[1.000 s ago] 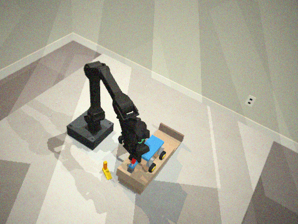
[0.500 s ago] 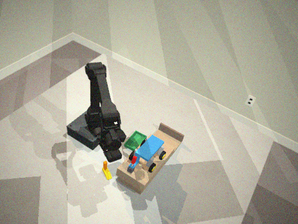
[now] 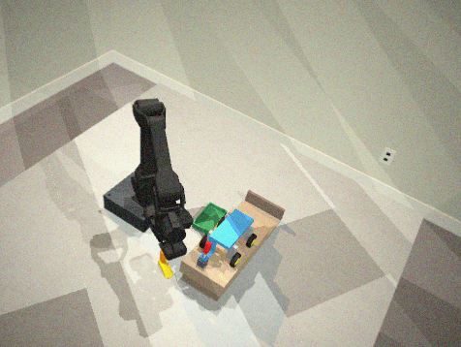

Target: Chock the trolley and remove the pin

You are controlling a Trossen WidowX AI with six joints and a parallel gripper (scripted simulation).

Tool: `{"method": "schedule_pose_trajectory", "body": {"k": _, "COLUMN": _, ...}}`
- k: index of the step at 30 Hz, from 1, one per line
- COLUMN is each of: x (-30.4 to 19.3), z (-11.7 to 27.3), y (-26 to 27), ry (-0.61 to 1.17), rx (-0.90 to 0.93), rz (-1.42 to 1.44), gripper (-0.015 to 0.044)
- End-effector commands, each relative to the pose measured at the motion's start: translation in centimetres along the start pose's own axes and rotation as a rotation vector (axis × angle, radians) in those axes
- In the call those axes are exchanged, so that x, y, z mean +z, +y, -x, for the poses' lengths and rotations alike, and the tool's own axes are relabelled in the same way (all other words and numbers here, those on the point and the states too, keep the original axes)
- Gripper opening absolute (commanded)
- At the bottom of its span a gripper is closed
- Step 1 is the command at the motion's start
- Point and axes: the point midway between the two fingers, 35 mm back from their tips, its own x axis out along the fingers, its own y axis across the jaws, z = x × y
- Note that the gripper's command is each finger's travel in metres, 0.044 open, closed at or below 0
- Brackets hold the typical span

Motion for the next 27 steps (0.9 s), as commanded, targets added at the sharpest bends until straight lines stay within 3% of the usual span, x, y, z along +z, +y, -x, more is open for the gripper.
{"method": "schedule_pose_trajectory", "body": {"k": 1, "x": -0.1, "z": -0.4, "y": 0.0, "ry": 0.005, "rx": -0.003, "rz": 0.005, "gripper": 0.019}}
{"method": "schedule_pose_trajectory", "body": {"k": 27, "x": -0.1, "z": -3.6, "y": 0.0, "ry": 0.005, "rx": -0.003, "rz": 0.005, "gripper": 0.019}}
